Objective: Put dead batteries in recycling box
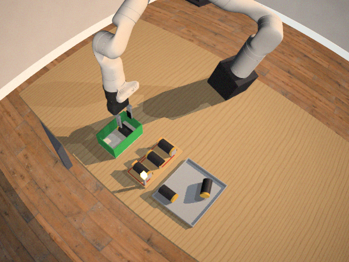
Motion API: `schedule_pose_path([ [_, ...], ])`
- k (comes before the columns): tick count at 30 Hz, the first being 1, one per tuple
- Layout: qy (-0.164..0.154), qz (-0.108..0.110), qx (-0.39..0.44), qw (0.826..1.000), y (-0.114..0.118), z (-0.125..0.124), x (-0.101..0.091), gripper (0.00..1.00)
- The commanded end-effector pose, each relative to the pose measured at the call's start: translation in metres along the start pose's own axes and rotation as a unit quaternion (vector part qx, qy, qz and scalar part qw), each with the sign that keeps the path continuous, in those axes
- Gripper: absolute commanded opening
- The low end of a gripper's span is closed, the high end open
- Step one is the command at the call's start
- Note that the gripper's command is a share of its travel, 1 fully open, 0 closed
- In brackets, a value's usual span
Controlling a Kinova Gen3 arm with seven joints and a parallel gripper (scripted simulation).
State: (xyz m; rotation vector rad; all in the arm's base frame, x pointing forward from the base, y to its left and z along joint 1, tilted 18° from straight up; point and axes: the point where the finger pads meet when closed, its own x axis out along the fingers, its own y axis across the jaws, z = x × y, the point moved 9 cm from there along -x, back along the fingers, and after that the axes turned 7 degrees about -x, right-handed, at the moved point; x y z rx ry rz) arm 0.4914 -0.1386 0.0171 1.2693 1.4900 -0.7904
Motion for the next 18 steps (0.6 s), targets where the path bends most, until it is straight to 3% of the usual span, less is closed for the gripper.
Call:
schedule_pose_path([
  [1, -0.006, 0.004, 0.002, 1.000, 0.001, 0.004, -0.012, 0.90],
  [13, -0.006, 0.004, 0.002, 1.000, 0.001, 0.004, -0.017, 0.90],
  [18, -0.006, 0.004, 0.002, 1.000, 0.000, 0.004, -0.052, 0.90],
])
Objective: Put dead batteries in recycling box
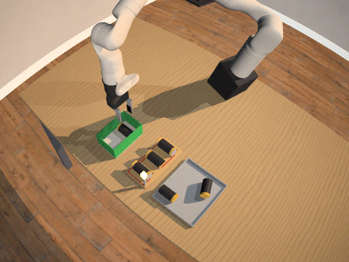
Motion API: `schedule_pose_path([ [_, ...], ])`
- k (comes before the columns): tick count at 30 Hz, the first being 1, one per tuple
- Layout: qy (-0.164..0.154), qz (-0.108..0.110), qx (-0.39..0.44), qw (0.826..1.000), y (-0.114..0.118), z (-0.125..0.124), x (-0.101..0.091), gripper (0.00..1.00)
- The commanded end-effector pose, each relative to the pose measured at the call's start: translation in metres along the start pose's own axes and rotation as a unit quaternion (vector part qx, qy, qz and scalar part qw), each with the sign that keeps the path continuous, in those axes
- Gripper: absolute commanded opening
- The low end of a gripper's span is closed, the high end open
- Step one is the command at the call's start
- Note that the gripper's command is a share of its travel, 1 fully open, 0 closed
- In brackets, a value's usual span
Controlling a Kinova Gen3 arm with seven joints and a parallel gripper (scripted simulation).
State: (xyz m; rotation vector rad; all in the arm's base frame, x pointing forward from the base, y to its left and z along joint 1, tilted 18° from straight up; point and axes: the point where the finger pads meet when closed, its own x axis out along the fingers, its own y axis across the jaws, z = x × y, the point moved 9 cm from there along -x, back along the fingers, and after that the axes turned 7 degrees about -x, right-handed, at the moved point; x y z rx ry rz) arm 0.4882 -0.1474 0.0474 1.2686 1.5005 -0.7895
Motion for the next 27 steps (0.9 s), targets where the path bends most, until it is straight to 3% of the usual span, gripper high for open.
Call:
schedule_pose_path([
  [1, -0.010, 0.007, 0.002, 1.000, 0.002, 0.006, -0.027, 0.90],
  [27, -0.010, 0.007, 0.002, 1.000, 0.003, -0.011, -0.030, 0.90],
])
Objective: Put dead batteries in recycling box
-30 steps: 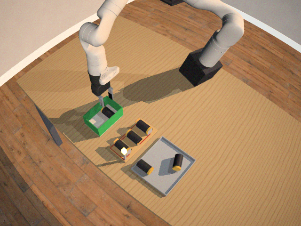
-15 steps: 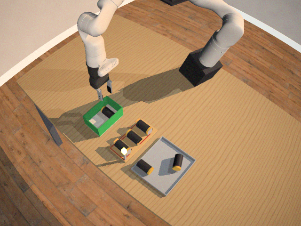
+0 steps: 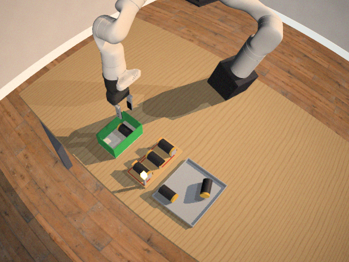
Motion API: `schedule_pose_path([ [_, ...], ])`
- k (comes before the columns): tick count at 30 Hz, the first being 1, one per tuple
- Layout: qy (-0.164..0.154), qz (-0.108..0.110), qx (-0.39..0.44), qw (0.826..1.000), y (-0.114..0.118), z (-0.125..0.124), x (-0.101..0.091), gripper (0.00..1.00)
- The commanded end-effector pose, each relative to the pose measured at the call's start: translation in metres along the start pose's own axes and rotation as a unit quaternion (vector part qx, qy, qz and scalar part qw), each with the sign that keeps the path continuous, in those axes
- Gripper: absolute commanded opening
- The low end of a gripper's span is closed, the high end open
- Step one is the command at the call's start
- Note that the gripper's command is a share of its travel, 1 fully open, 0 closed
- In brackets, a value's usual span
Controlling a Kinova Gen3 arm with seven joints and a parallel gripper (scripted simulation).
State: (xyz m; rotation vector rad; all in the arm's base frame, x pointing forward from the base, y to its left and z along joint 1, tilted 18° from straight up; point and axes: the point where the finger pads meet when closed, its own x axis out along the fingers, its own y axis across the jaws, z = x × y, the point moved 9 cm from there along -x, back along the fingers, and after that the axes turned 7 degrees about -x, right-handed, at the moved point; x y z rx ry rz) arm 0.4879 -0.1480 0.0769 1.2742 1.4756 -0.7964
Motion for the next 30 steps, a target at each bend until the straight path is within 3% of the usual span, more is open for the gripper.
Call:
schedule_pose_path([
  [1, -0.002, 0.000, -0.002, 1.000, 0.001, -0.005, -0.002, 0.90],
  [16, -0.002, 0.000, -0.002, 1.000, 0.005, -0.057, -0.001, 0.90],
  [30, -0.002, 0.000, -0.002, 1.000, 0.013, -0.145, -0.001, 0.90],
])
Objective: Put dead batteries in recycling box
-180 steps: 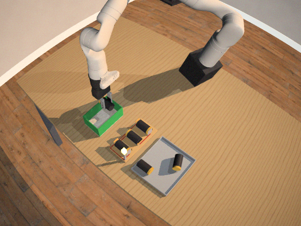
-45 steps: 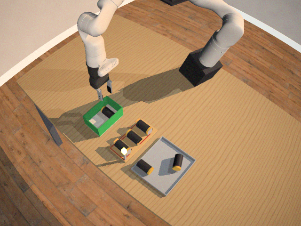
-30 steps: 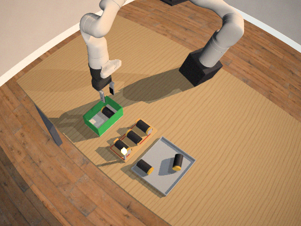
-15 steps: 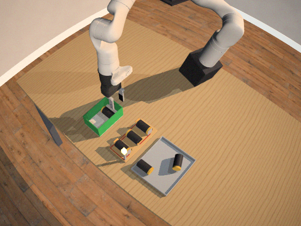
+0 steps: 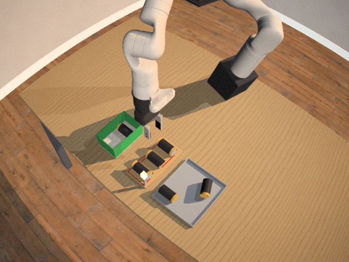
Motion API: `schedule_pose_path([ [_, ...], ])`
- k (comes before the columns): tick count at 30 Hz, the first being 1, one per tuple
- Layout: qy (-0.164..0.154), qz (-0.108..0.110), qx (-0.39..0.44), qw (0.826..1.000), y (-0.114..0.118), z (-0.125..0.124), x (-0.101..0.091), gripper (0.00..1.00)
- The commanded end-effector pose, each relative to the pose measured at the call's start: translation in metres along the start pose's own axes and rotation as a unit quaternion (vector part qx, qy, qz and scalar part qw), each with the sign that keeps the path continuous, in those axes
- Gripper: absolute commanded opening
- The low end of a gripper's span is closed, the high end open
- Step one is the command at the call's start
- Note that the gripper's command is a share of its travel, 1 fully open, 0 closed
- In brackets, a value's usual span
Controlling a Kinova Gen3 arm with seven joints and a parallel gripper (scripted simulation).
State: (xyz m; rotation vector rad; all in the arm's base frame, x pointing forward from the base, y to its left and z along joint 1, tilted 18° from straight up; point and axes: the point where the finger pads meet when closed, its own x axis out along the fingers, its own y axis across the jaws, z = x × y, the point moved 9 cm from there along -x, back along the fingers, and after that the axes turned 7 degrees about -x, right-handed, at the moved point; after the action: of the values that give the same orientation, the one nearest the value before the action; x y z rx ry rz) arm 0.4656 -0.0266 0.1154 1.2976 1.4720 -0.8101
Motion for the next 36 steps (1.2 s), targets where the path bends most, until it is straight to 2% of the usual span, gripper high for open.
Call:
schedule_pose_path([
  [1, -0.005, -0.002, -0.013, 1.000, 0.002, -0.023, -0.002, 0.90],
  [3, -0.005, -0.002, -0.013, 1.000, 0.002, -0.023, -0.002, 0.90],
  [18, -0.005, -0.002, -0.013, 1.000, 0.009, -0.127, -0.001, 0.90],
  [20, -0.005, -0.002, -0.013, 1.000, 0.009, -0.127, -0.001, 0.90],
  [30, -0.005, -0.002, -0.013, 1.000, 0.013, -0.184, 0.000, 0.90],
  [36, -0.005, -0.002, -0.013, 1.000, 0.014, -0.206, 0.000, 0.90],
])
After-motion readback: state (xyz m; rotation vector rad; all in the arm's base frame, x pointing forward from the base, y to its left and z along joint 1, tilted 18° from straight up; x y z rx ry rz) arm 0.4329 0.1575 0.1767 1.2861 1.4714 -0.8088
